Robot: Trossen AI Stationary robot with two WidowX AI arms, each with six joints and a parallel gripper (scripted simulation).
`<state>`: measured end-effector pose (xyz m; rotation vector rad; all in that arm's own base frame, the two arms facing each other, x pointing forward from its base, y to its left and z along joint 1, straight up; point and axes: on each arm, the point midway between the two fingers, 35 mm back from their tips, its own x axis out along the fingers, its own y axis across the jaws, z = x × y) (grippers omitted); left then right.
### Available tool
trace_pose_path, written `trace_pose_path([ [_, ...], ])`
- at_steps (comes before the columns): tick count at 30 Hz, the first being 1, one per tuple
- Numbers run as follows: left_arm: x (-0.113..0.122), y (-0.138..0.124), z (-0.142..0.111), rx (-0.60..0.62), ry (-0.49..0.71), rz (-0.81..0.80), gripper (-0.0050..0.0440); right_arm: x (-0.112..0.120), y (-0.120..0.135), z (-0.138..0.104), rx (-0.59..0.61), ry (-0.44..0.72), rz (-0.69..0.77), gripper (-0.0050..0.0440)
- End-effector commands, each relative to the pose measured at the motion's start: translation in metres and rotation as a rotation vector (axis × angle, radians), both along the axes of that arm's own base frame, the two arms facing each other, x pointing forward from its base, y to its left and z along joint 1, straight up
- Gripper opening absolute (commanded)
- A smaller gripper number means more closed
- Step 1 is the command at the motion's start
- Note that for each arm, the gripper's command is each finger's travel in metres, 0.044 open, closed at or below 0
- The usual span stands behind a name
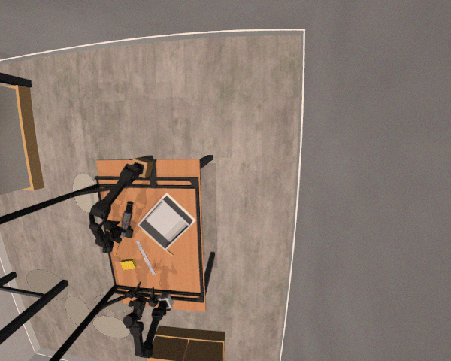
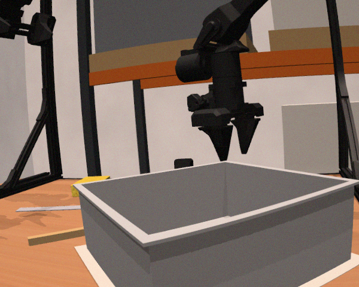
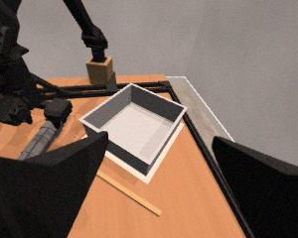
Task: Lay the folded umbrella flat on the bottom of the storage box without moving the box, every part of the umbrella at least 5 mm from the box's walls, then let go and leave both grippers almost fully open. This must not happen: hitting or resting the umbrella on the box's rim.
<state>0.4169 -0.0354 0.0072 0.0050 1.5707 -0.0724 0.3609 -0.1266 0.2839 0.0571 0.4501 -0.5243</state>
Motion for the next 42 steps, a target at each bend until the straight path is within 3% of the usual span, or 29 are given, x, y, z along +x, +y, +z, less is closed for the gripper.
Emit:
trace_pose_path([
  [1, 0.0, -0.01, -0.002, 0.019, 0.007, 0.002, 0.04, -0.001, 0.011, -0.01, 0.011, 0.026, 0.028, 0.04],
  [24, 0.001, -0.025, 0.0, 0.043, -0.002, 0.001, 0.04, -0.002, 0.026, -0.021, 0.024, 0.058, 0.063, 0.04],
  [28, 0.002, -0.026, -0.014, 0.043, -0.002, 0.001, 0.04, -0.002, 0.026, -0.021, 0.024, 0.058, 0.063, 0.04],
  [42, 0.003, -0.026, -0.019, 0.043, -0.002, 0.001, 0.04, -0.002, 0.026, -0.021, 0.024, 0.058, 0.063, 0.04],
])
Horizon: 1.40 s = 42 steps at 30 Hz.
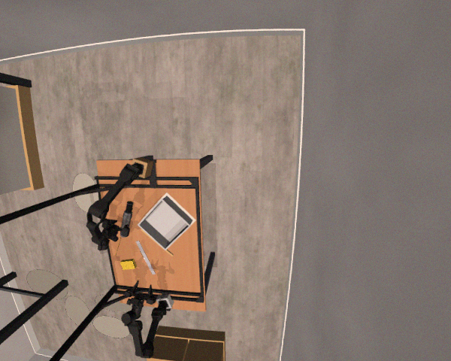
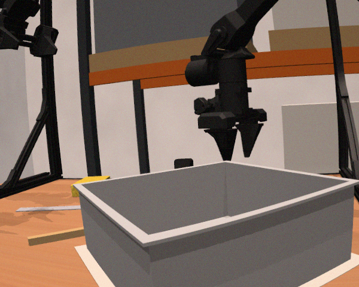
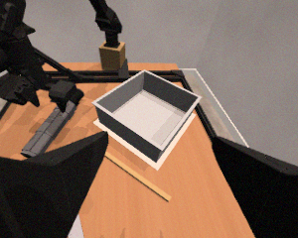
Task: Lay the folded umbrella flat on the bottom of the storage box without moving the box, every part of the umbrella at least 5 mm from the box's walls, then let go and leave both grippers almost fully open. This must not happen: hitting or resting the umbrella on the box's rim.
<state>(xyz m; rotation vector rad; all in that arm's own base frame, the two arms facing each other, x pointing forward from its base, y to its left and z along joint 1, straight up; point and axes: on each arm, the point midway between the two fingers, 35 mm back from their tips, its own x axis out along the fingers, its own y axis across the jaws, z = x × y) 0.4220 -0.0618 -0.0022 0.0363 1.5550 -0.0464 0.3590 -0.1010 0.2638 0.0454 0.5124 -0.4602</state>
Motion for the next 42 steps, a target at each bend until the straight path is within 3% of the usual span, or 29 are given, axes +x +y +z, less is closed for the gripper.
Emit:
trace_pose_path([
  [1, -0.002, 0.001, -0.012, 0.007, 0.015, 0.005, 0.04, 0.0, 0.001, -0.001, 0.006, 0.0, -0.001, 0.04],
  [42, -0.003, 0.001, -0.069, 0.007, 0.015, 0.004, 0.04, 0.0, 0.001, -0.001, 0.006, 0.0, -0.001, 0.04],
])
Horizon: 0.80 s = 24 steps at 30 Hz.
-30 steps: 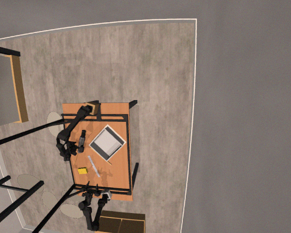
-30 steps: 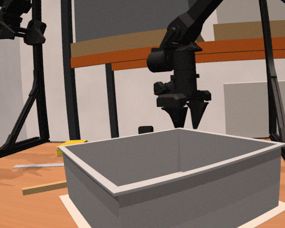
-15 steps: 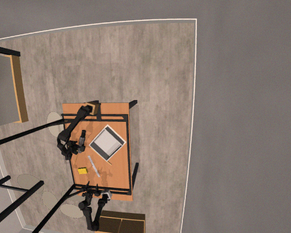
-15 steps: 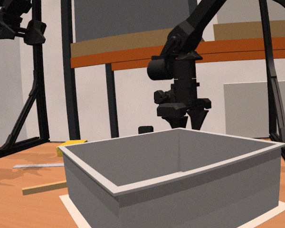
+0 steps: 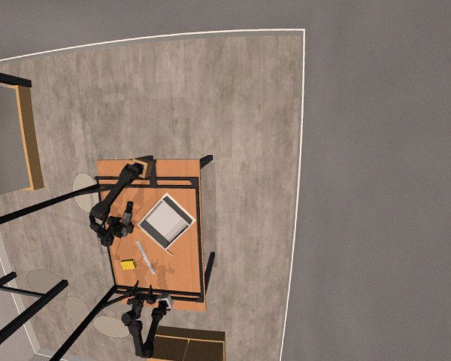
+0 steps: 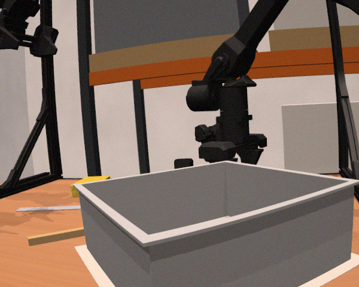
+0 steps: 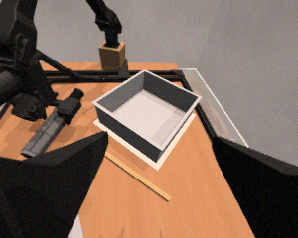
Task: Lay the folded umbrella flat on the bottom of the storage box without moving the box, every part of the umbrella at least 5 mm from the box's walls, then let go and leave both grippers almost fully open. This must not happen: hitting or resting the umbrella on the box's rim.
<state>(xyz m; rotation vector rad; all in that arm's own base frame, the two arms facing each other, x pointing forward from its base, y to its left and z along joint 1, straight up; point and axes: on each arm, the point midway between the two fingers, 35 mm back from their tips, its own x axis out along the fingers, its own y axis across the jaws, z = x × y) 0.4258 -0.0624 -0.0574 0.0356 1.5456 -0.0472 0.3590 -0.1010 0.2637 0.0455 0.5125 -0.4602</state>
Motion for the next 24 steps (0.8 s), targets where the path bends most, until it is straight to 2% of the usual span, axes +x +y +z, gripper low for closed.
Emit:
trace_pose_path([
  [1, -0.0065, 0.0014, -0.0148, 0.008, 0.025, 0.004, 0.04, -0.0004, 0.0005, -0.0006, 0.006, -0.001, -0.001, 0.04],
  [11, -0.0066, 0.0014, -0.0159, 0.008, 0.025, 0.004, 0.04, -0.0004, 0.0005, -0.0006, 0.006, -0.001, -0.001, 0.04],
  [12, -0.0066, 0.0014, -0.0159, 0.008, 0.025, 0.004, 0.0376, -0.0004, 0.0005, -0.0006, 0.006, -0.001, -0.001, 0.04],
  [14, -0.0066, 0.0014, -0.0159, 0.008, 0.025, 0.004, 0.0376, -0.0004, 0.0005, -0.0006, 0.006, -0.001, -0.001, 0.04],
  [16, -0.0066, 0.0014, -0.0159, 0.008, 0.025, 0.004, 0.0328, -0.0004, 0.0005, -0.0006, 0.006, -0.001, -0.001, 0.04],
  [24, -0.0066, 0.0014, -0.0159, 0.008, 0.025, 0.004, 0.0275, -0.0004, 0.0005, -0.0006, 0.006, -0.001, -0.001, 0.04],
])
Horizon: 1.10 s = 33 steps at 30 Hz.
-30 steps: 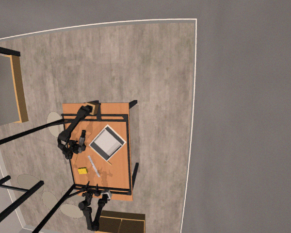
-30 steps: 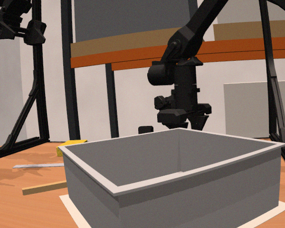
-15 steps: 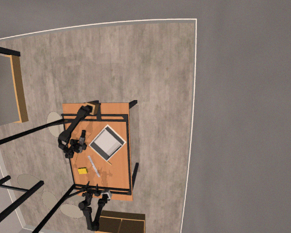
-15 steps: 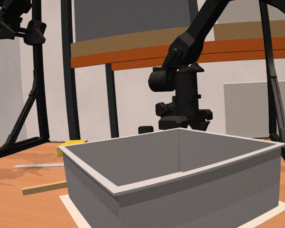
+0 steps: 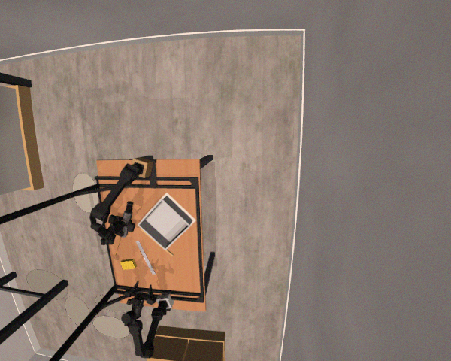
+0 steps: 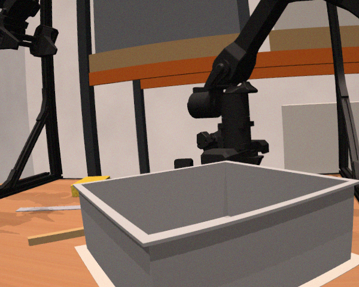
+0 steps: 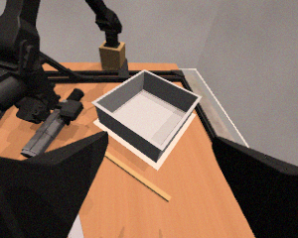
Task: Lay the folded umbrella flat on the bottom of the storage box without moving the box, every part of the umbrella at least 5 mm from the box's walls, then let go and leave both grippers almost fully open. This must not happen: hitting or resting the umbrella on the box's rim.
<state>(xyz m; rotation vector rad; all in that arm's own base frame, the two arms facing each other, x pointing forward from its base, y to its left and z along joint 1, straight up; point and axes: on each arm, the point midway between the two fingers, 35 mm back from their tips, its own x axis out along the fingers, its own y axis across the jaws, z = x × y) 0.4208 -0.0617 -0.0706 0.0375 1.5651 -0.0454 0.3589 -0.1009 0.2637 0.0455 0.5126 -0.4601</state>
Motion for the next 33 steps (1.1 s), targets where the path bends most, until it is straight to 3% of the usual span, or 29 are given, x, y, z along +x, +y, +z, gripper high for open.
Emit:
trace_pose_path([
  [1, -0.002, 0.001, -0.003, 0.005, 0.005, 0.004, 0.0268, 0.0, 0.001, -0.001, 0.005, -0.001, -0.001, 0.04],
  [14, -0.002, 0.001, -0.003, 0.005, 0.005, 0.004, 0.0215, 0.0, 0.001, -0.001, 0.005, -0.001, -0.001, 0.04],
  [16, -0.001, 0.0, 0.0, 0.006, 0.004, 0.002, 0.0167, 0.0, 0.001, -0.001, 0.005, -0.001, -0.001, 0.04],
  [22, 0.005, -0.002, 0.03, 0.009, -0.004, -0.015, 0.0023, 0.0, 0.001, -0.001, 0.005, -0.001, -0.001, 0.04],
  [24, 0.005, -0.002, 0.03, 0.009, -0.004, -0.015, 0.0023, 0.0, 0.001, -0.001, 0.005, -0.001, -0.001, 0.04],
  [25, 0.005, -0.002, 0.037, 0.009, -0.003, -0.014, 0.0, 0.0, 0.001, -0.001, 0.005, -0.001, -0.001, 0.04],
  [33, 0.003, 0.0, 0.11, 0.006, 0.003, -0.001, 0.0, 0.0, 0.001, -0.001, 0.005, -0.001, -0.001, 0.04],
])
